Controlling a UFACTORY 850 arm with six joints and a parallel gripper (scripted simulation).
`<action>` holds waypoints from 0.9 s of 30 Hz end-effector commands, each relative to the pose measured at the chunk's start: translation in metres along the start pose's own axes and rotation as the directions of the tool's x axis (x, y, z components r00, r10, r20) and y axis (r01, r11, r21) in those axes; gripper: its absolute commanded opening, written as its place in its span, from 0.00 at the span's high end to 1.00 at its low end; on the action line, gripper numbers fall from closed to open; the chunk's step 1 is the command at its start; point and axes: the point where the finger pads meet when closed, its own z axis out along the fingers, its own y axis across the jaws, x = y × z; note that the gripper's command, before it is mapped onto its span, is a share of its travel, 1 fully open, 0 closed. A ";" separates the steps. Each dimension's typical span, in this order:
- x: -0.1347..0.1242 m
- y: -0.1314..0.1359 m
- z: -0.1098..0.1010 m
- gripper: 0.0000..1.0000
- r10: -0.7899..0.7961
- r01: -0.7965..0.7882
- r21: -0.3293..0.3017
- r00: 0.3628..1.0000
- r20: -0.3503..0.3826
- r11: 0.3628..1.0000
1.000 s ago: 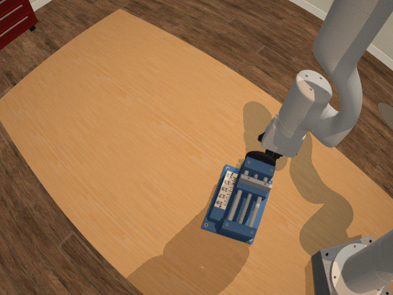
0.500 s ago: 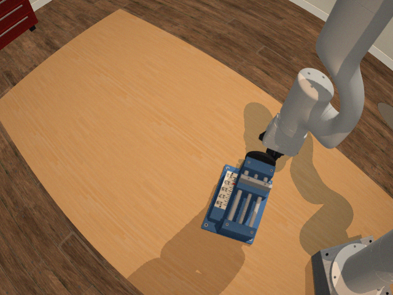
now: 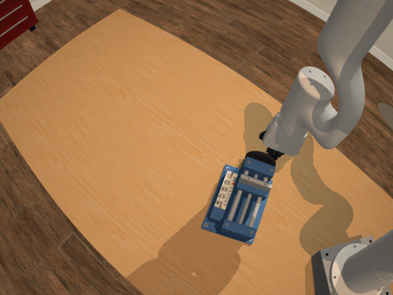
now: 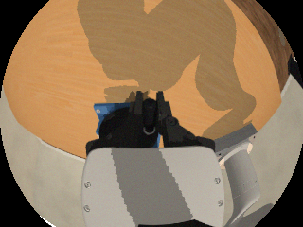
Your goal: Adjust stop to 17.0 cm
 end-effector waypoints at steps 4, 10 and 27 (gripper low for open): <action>0.000 -0.001 -0.002 0.94 0.000 0.000 -0.001 1.000 0.000 1.000; 0.000 -0.001 -0.002 0.94 0.000 0.000 -0.001 1.000 0.000 1.000; 0.000 -0.001 -0.004 0.94 0.000 0.000 -0.001 1.000 0.000 1.000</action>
